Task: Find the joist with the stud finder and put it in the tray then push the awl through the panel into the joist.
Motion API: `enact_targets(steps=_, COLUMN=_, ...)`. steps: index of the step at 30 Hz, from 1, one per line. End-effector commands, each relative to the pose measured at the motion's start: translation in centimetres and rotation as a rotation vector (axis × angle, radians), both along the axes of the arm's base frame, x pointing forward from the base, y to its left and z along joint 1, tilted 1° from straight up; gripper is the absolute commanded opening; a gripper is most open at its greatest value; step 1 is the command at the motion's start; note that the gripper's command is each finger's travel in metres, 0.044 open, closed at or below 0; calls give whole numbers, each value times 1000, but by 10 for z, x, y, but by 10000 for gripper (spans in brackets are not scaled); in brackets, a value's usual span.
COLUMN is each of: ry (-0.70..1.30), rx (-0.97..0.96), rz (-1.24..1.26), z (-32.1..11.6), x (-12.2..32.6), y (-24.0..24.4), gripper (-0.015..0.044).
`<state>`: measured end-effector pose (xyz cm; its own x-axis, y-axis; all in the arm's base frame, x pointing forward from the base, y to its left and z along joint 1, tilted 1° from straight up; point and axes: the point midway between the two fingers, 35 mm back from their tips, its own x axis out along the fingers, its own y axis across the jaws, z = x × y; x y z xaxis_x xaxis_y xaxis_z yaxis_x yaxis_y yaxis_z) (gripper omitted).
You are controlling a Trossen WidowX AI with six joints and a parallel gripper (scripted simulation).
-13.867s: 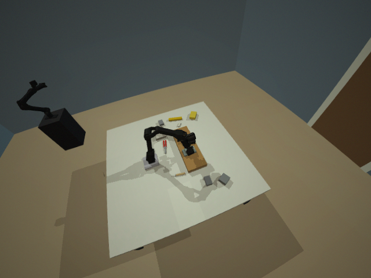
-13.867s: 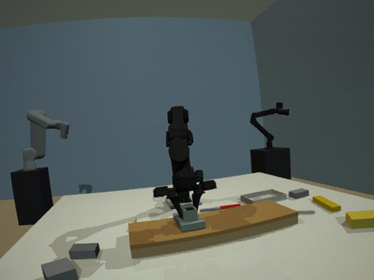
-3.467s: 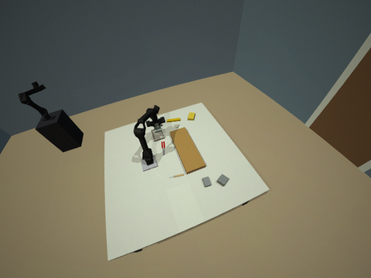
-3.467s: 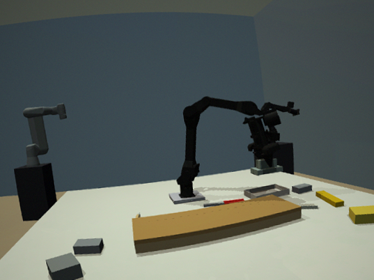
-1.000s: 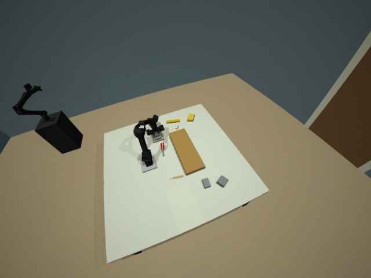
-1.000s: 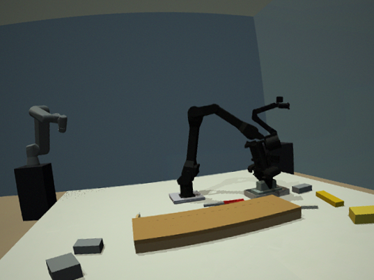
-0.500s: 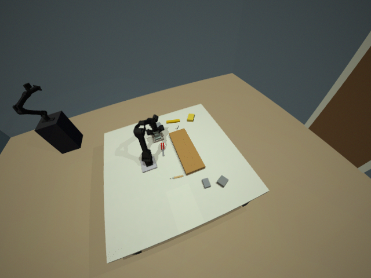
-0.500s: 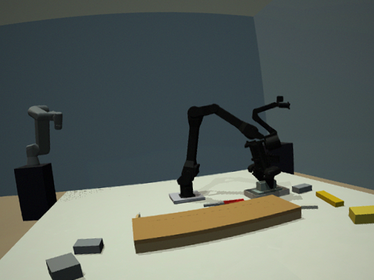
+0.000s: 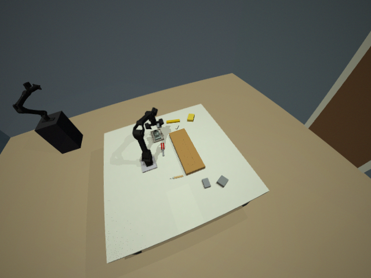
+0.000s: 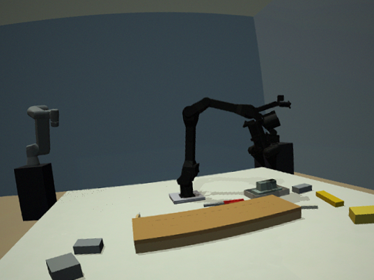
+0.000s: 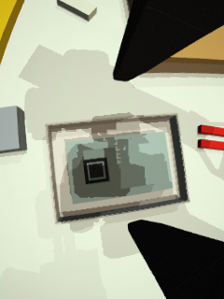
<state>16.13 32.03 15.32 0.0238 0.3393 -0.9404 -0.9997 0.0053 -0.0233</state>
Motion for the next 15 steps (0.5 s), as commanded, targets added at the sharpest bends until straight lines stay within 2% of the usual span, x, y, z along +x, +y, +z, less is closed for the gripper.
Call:
enact_targets(steps=1, ry=15, rx=-35, rz=-144, z=-9, x=36, y=-26, gripper=440)
enact_targets(steps=9, ry=42, rx=-105, rz=-546, z=-23, x=133, y=-130, gripper=440)
enact_targets(steps=15, ry=84, rx=-163, rz=-816, z=-36, x=174, y=-227, gripper=440)
